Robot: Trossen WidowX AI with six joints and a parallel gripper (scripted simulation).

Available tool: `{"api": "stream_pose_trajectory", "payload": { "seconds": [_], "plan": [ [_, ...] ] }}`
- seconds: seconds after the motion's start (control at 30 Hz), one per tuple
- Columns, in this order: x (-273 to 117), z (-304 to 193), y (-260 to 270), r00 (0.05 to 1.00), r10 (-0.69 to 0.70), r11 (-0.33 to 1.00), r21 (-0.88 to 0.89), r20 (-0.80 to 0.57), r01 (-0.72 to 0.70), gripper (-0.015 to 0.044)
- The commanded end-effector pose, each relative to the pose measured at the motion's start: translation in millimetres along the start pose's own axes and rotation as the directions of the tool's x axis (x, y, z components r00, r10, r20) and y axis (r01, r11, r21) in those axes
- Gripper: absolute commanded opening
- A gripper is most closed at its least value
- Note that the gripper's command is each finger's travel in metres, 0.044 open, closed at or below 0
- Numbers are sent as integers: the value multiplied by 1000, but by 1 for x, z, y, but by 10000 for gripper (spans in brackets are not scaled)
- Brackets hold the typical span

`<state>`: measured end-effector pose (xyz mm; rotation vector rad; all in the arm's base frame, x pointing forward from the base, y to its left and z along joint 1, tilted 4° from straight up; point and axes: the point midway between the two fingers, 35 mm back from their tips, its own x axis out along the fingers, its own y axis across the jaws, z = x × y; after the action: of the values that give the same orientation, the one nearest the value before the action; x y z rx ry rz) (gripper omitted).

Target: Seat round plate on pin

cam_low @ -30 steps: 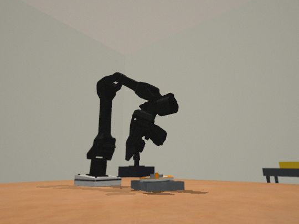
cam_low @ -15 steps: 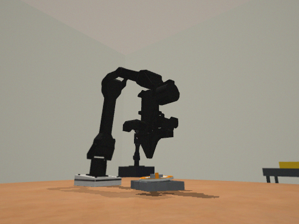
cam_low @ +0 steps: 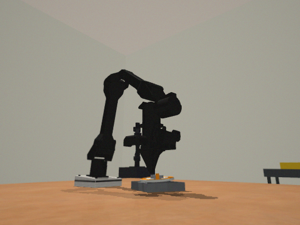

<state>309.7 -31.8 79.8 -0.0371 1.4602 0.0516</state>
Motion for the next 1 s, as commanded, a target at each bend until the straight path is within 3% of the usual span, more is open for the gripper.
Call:
{"api": "stream_pose_trajectory", "payload": {
  "seconds": [0.0,0.97],
  "plan": [
    [9,-3,1,1000,6,1000,4,-11,-6,0],
    [10,26,26,1000,8,1000,4,-9,-8,0]
  ]
}}
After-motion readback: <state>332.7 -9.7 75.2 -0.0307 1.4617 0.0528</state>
